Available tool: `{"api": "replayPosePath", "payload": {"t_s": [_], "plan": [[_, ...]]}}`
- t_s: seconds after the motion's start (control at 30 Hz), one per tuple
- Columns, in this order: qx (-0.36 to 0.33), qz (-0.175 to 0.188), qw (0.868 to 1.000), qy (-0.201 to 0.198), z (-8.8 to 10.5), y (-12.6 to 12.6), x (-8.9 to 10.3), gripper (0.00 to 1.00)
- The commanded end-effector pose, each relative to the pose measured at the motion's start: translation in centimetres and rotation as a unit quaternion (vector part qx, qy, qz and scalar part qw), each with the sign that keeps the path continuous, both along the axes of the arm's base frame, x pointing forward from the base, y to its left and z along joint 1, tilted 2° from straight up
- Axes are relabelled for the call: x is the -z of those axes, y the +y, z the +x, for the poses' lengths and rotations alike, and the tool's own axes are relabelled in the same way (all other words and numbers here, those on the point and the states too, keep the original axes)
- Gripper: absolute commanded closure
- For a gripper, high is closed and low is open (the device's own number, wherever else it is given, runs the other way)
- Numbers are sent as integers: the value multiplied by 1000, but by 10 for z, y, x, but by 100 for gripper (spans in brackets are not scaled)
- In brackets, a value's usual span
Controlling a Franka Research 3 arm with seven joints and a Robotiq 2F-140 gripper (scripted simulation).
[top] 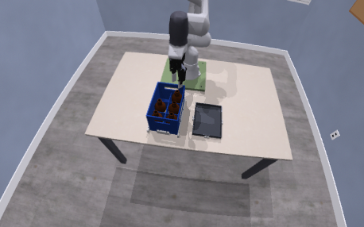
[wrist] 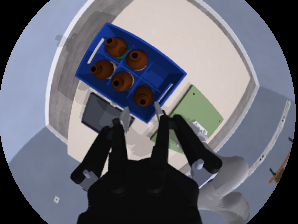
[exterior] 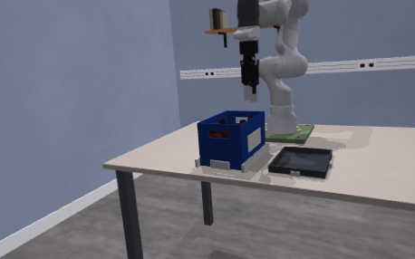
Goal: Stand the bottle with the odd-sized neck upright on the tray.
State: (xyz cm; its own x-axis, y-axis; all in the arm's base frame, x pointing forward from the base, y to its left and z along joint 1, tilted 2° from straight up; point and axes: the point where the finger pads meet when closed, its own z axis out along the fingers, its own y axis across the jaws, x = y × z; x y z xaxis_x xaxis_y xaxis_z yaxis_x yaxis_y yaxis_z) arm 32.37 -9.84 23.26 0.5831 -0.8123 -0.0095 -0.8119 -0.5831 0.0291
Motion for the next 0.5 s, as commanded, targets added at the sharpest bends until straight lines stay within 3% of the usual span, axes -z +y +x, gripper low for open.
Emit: {"api": "replayPosePath", "payload": {"t_s": [0.0,0.47], "plan": [[5,1,1000,2,-2,1,0,56],[5,1,1000,2,-2,1,2,56]]}}
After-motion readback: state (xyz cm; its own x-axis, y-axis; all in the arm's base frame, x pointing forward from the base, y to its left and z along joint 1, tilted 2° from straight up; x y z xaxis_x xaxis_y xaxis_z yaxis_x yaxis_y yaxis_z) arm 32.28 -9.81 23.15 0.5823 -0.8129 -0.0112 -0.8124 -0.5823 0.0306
